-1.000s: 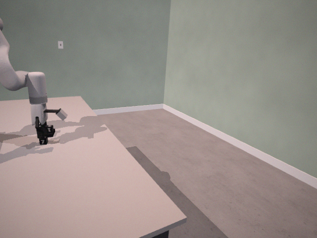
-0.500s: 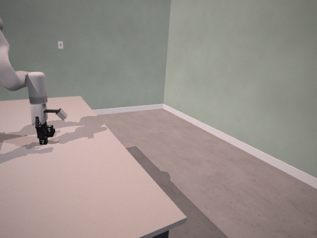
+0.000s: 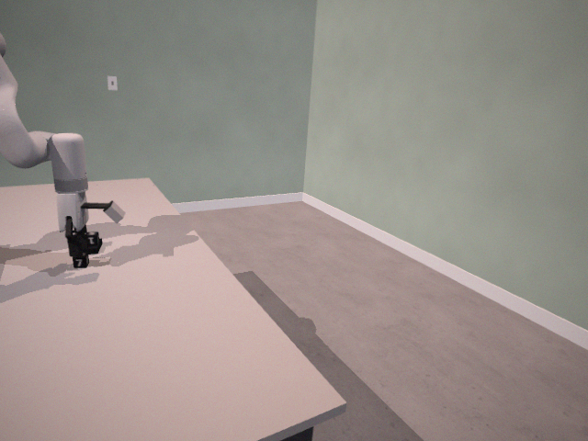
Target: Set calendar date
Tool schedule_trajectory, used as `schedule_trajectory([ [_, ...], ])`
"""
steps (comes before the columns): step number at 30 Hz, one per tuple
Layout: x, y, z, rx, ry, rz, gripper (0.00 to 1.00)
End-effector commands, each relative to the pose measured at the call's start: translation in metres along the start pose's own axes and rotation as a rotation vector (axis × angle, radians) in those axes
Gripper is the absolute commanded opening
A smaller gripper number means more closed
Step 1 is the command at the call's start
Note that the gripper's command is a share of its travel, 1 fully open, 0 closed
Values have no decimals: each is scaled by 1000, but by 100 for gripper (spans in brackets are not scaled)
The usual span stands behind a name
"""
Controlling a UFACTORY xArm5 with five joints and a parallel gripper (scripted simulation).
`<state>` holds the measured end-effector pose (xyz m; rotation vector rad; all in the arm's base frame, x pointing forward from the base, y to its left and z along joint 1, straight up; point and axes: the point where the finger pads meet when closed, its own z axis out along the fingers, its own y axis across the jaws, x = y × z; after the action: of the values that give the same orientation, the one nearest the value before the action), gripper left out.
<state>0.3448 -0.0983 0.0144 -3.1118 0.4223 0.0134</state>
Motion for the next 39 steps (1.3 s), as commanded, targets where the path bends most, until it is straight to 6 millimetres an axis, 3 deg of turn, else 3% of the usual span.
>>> schedule_trajectory([
  [1, 1, 0, -1, 0, 3, 0, 49],
  [22, 1, 0, 0, 0, 3, 0, 49],
  [39, 1, 0, 21, 0, 3, 0, 49],
])
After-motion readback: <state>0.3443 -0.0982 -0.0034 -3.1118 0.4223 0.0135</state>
